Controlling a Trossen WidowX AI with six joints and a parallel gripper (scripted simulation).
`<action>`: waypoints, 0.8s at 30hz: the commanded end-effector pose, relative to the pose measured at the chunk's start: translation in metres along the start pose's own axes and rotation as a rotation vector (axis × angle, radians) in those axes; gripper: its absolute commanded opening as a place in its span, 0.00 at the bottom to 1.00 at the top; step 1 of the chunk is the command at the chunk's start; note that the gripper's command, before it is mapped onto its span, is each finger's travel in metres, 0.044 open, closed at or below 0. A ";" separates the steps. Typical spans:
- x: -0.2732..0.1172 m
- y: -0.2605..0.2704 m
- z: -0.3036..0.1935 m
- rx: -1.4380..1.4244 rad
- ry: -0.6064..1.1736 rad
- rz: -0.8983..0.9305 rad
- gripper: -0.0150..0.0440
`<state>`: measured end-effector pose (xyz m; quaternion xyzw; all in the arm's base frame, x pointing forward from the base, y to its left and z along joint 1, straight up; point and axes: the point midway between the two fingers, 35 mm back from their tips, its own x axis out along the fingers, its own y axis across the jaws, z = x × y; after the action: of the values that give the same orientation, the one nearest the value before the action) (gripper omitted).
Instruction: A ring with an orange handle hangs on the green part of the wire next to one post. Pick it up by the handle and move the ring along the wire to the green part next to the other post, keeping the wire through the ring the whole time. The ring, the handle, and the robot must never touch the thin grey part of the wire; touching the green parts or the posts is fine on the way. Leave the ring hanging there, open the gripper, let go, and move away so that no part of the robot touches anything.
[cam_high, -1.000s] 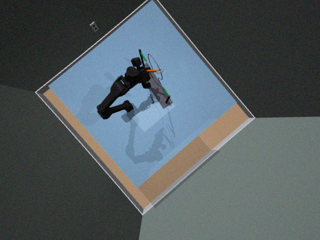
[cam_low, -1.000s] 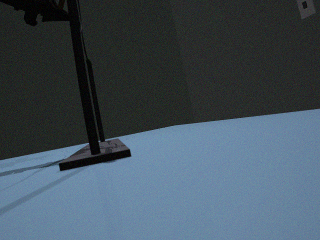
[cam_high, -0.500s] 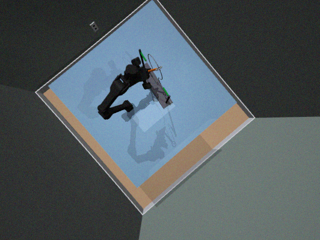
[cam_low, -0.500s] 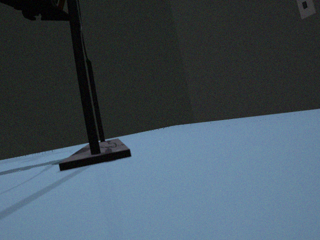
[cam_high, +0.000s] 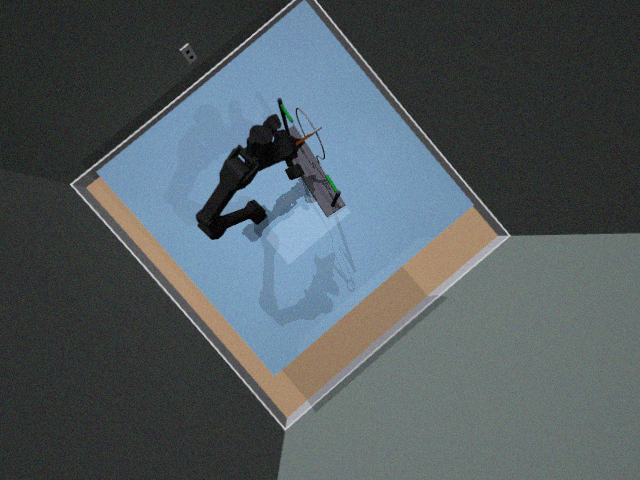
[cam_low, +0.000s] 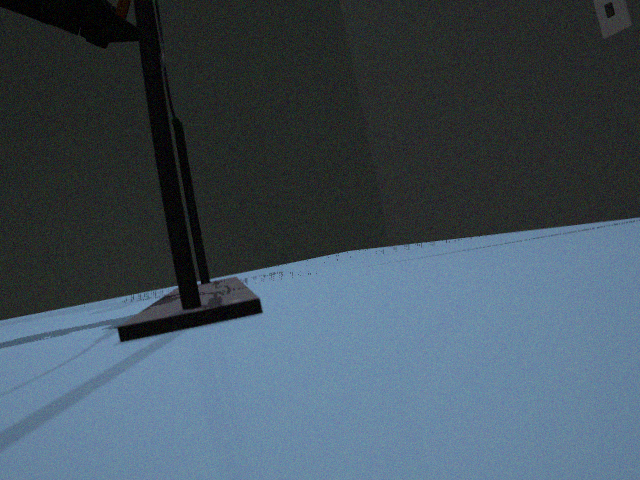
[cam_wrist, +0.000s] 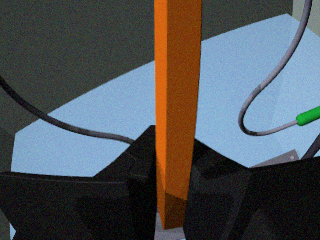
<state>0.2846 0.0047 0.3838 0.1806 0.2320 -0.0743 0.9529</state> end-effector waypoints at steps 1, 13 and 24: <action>0.001 -0.002 0.000 -0.057 -0.005 -0.032 0.00; 0.002 -0.007 0.001 -0.187 -0.024 -0.103 0.00; 0.002 -0.011 0.002 -0.307 -0.041 -0.168 0.00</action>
<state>0.2836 -0.0050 0.3820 0.0366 0.2345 -0.1140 0.9647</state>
